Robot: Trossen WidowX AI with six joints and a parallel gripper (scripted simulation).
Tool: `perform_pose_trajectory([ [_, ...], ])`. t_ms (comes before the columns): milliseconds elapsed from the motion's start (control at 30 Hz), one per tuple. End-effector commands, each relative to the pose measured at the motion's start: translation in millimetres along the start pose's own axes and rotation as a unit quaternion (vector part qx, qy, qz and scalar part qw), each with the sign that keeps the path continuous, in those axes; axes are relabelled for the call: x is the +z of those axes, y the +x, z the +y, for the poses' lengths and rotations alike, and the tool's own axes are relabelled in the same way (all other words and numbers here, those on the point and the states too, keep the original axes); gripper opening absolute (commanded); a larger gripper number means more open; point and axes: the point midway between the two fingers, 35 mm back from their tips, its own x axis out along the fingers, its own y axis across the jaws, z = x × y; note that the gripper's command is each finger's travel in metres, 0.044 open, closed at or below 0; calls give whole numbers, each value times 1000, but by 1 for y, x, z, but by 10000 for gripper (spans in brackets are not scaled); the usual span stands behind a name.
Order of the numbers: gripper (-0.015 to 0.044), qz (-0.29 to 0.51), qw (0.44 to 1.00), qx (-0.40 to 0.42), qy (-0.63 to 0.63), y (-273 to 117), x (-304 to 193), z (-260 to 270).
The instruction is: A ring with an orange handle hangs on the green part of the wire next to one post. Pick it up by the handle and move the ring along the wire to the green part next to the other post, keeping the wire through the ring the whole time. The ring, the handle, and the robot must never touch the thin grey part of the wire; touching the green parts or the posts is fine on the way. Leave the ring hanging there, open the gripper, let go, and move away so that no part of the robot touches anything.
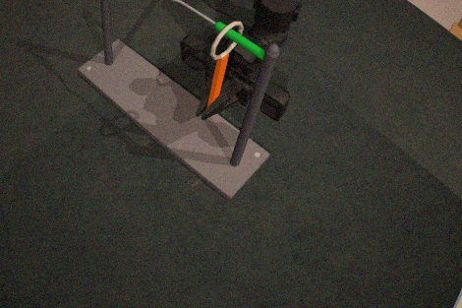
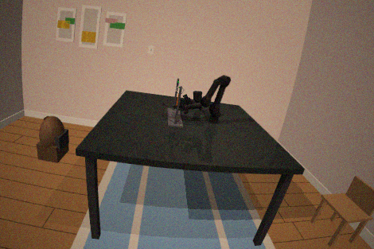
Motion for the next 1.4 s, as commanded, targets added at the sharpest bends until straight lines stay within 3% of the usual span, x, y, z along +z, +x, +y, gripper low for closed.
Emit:
perform_pose_trajectory([
  [0, -150, 2, 1000, -2, 2, 0, -1, 0],
  [500, -150, 2, 1000, -2, 2, 0, -1, 0],
  [900, 160, 1, 1000, 0, 0, -1, 0, 0],
  [1367, 160, 2, 1000, -1, 1, -27, 2, 1],
])
